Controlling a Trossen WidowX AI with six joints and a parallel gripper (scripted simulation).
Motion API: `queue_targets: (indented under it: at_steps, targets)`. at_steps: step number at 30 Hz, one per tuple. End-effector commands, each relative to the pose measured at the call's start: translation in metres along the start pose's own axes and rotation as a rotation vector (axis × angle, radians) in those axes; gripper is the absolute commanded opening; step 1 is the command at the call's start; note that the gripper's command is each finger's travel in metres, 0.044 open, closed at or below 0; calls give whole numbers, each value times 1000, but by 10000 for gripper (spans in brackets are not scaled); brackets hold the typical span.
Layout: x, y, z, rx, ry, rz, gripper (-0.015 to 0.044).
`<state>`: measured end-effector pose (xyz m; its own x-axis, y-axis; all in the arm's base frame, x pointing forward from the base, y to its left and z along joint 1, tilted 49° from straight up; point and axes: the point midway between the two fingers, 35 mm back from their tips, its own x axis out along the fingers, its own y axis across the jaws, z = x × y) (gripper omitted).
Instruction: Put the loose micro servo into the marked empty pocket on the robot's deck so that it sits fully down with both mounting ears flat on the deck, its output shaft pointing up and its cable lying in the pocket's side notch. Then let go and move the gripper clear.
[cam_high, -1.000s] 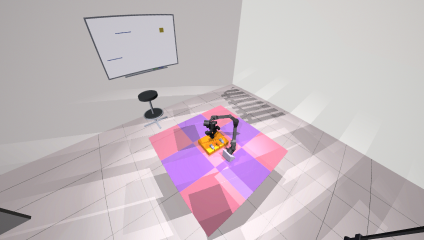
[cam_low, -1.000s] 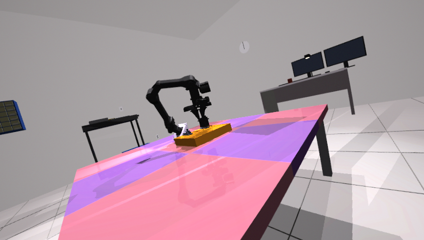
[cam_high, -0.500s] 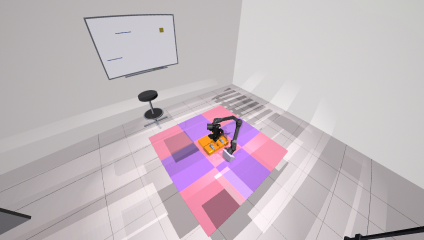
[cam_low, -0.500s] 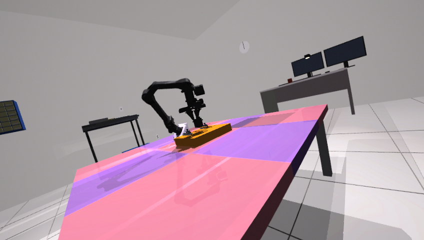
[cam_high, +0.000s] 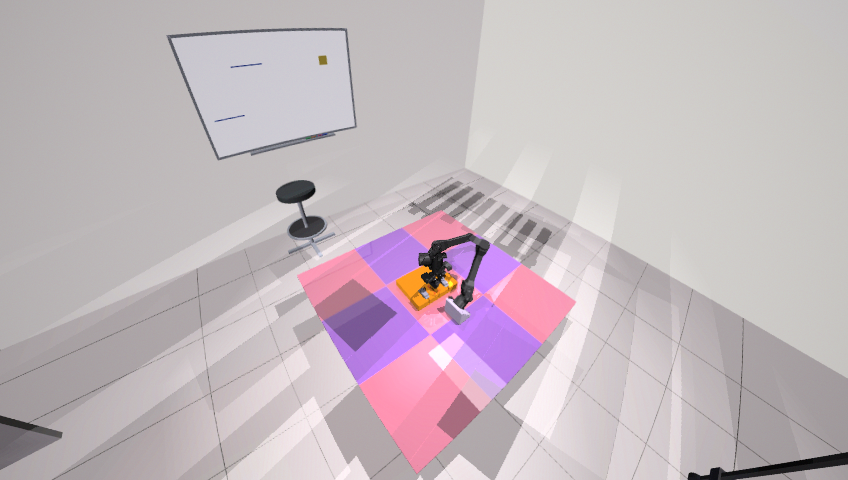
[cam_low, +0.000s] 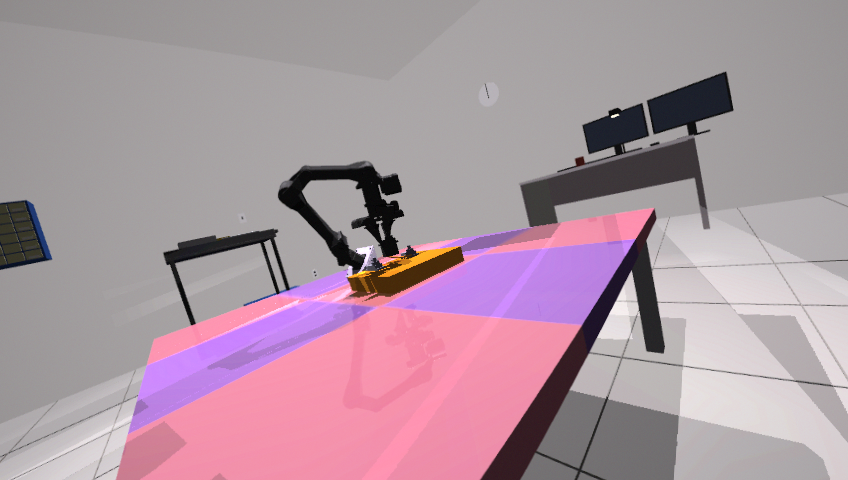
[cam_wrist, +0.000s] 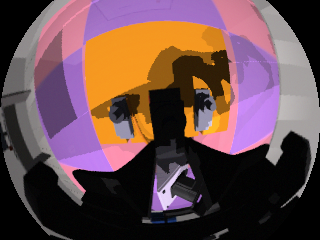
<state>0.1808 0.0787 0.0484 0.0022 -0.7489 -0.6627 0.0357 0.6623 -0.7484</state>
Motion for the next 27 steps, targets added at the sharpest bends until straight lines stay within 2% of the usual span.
queue_targets:
  at_steps: [1,10,27]
  targets:
    - [3,0,-2,7,-2,9,0]
    - [16,1,-2,7,-2,8,0]
    - [16,0,-1,7,-2,8,0]
